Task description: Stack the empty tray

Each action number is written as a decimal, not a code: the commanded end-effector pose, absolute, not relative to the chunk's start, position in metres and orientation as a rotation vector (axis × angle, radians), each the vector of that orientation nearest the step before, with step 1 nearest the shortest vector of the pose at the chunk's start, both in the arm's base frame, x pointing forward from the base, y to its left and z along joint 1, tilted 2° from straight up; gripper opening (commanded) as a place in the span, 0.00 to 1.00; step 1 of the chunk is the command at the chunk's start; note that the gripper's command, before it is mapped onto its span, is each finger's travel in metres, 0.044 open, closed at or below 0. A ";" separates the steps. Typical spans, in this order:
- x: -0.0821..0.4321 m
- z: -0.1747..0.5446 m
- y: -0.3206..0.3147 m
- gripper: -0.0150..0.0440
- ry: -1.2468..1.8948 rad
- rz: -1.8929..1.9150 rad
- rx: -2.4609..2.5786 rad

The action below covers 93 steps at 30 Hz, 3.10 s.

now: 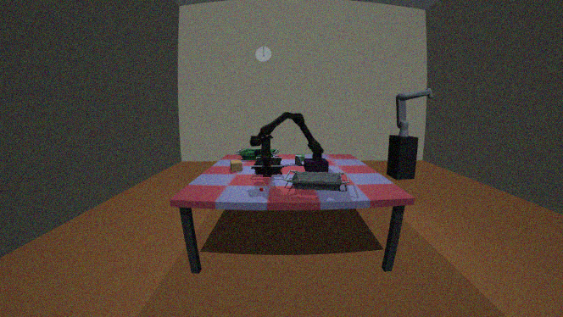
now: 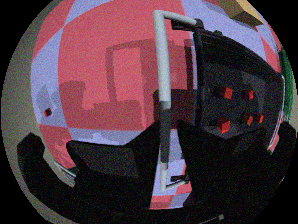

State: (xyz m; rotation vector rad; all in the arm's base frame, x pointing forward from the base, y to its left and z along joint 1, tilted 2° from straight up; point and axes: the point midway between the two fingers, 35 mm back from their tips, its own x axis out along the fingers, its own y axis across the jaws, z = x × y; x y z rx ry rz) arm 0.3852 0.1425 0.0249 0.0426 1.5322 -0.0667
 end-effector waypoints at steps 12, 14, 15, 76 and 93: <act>0.381 0.040 0.096 0.39 1.536 -0.077 0.038; 0.381 0.036 0.088 0.39 1.536 -0.077 0.038; 0.381 0.034 0.084 0.39 1.536 -0.077 0.038; 0.374 0.208 0.081 0.39 1.480 -0.064 0.037; 0.382 0.098 -0.148 0.39 1.531 -0.087 0.025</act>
